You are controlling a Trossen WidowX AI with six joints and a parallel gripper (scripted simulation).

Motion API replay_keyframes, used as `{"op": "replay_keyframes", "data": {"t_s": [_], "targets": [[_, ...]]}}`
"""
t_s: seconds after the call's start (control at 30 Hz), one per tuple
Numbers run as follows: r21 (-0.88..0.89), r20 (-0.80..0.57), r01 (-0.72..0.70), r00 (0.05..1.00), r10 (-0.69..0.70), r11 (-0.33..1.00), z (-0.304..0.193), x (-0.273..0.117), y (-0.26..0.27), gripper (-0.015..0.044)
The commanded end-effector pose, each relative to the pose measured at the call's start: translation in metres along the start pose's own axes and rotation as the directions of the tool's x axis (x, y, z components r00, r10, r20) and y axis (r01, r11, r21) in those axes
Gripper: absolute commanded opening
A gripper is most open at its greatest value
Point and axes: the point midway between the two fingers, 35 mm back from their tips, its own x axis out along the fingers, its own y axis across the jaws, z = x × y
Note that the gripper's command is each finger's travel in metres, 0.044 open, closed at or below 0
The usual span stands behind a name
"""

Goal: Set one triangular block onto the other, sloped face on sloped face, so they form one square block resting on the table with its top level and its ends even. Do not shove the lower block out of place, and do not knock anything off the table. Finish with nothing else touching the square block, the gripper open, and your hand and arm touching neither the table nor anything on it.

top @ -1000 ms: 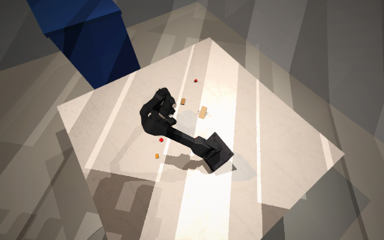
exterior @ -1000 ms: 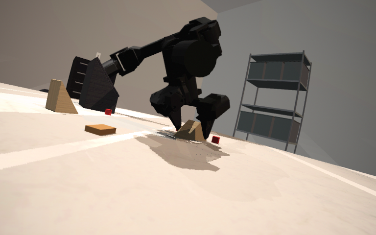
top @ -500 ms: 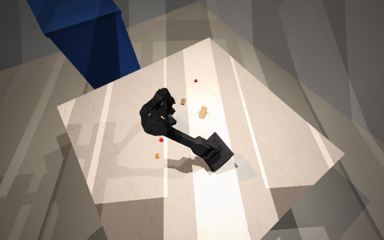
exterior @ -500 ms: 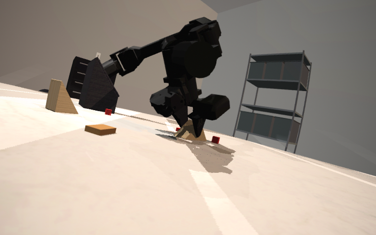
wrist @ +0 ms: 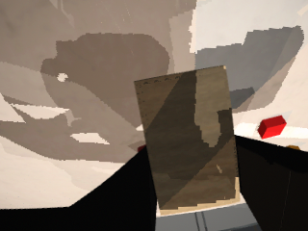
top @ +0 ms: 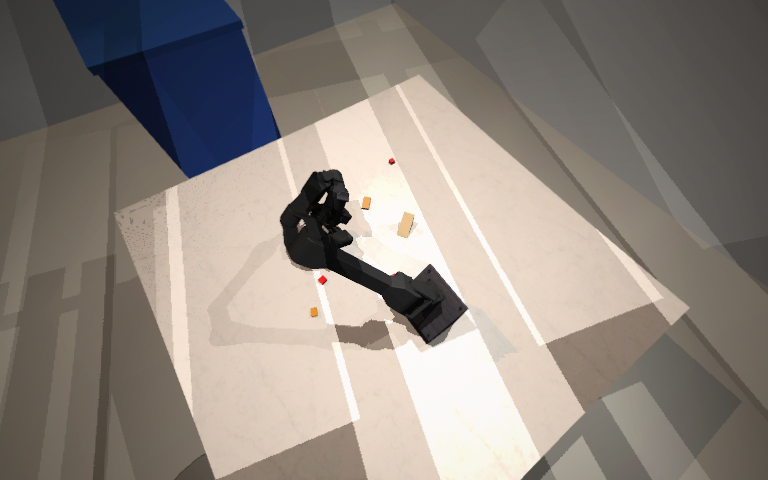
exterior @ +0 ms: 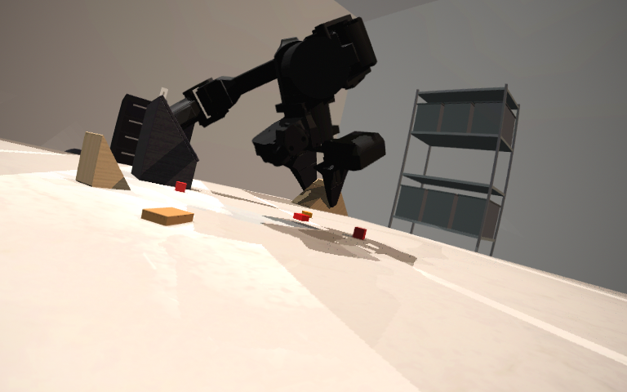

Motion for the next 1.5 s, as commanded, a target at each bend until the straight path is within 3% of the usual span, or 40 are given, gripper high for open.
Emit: {"op": "replay_keyframes", "data": {"t_s": [0.0, 0.37, 0.57, 1.0, 1.47], "targets": [[-0.007, 0.011, -0.009, 1.000, 0.009, 1.000, -0.010, -0.013, 0.002, 0.0000], [0.026, 0.020, -0.026, 0.999, 0.025, 0.999, -0.041, -0.053, -0.002, 0.0000], [0.025, 0.030, -0.020, 0.999, 0.020, 0.999, -0.040, -0.052, -0.004, 0.0000], [-0.185, 0.357, 0.163, 0.930, -0.089, 0.969, -0.045, -0.040, -0.018, 0.0000], [-0.369, 0.666, 0.244, 0.742, 0.073, 0.897, -0.059, -0.046, -0.003, 0.0000]]}}
